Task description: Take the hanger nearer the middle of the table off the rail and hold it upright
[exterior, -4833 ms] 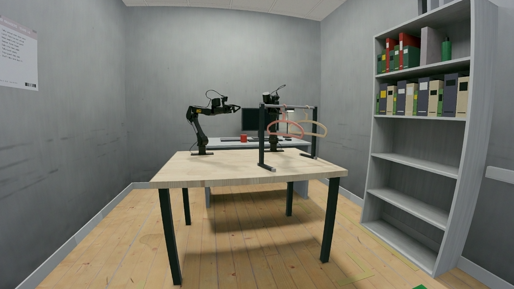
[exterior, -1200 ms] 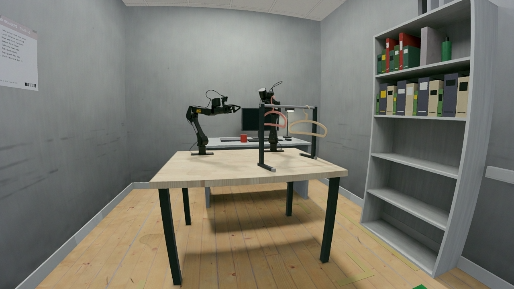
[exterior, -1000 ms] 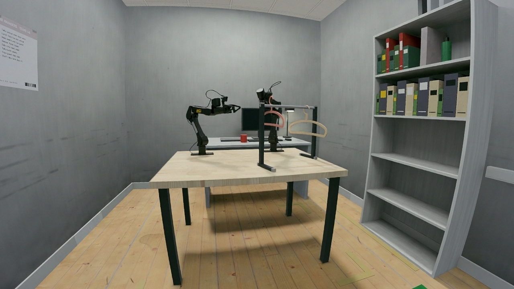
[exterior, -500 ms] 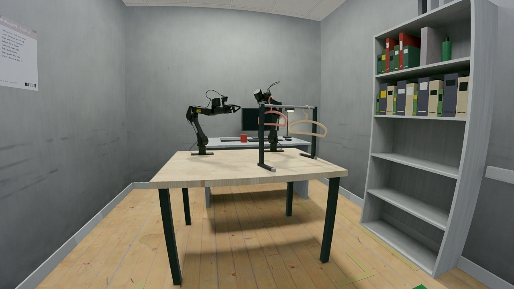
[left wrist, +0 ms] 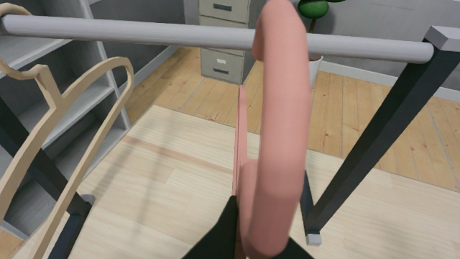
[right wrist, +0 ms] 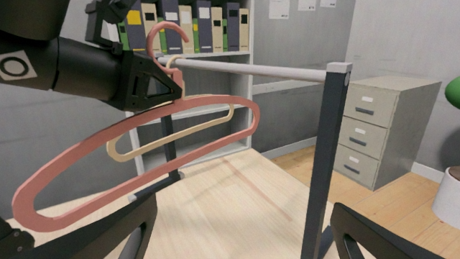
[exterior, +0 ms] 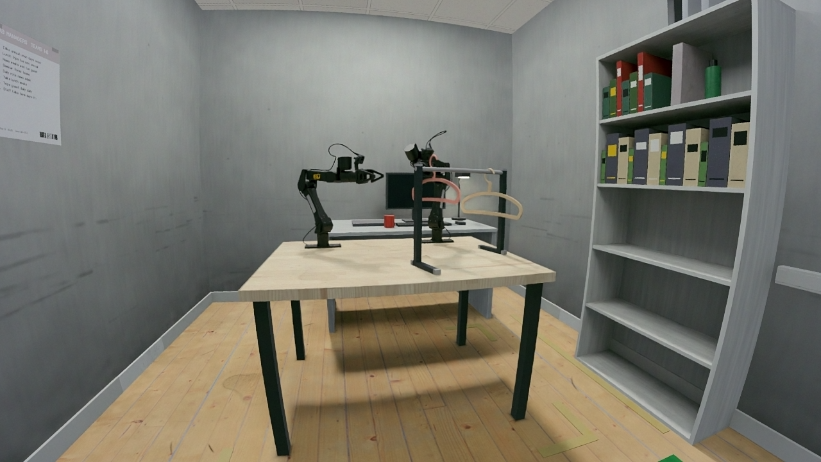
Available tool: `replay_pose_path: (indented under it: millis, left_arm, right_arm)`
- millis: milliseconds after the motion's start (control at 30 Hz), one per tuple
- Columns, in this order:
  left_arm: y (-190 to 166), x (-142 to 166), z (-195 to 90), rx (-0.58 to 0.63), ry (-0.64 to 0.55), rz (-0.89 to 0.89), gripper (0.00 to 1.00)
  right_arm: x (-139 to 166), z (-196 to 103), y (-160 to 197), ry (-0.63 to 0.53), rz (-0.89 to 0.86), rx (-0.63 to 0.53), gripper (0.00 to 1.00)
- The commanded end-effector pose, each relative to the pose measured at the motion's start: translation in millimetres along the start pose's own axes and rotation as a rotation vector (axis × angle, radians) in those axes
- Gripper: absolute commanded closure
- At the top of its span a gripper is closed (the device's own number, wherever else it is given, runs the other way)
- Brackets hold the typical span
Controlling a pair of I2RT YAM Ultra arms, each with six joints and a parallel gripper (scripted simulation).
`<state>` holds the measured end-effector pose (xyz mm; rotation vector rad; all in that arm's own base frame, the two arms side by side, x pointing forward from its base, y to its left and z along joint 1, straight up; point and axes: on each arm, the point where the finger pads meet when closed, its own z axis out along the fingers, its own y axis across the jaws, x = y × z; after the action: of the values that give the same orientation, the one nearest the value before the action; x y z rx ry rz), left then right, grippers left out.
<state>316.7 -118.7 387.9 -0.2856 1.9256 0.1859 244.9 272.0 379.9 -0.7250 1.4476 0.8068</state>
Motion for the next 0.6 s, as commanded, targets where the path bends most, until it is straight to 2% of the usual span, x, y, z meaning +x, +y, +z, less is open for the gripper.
replay_pose_path:
  millis: [0,100,567]
  left_arm:
    - [4.6,-9.5,-6.7,-0.022,-0.019,-0.006,1.0]
    - [4.6,-9.5,-6.7,-0.022,-0.019,-0.006,1.0]
    - [5.9,-9.3,-6.0,-0.017,-0.018,-0.01,1.0]
  right_arm:
    - [-21.1,-14.9,6.0,0.003,-0.026,-0.031,0.0]
    - [-29.1,-15.9,3.3,-0.024,-0.034,-0.016,0.0]
    - [-29.1,-15.9,3.3,-0.024,-0.034,-0.016,0.0]
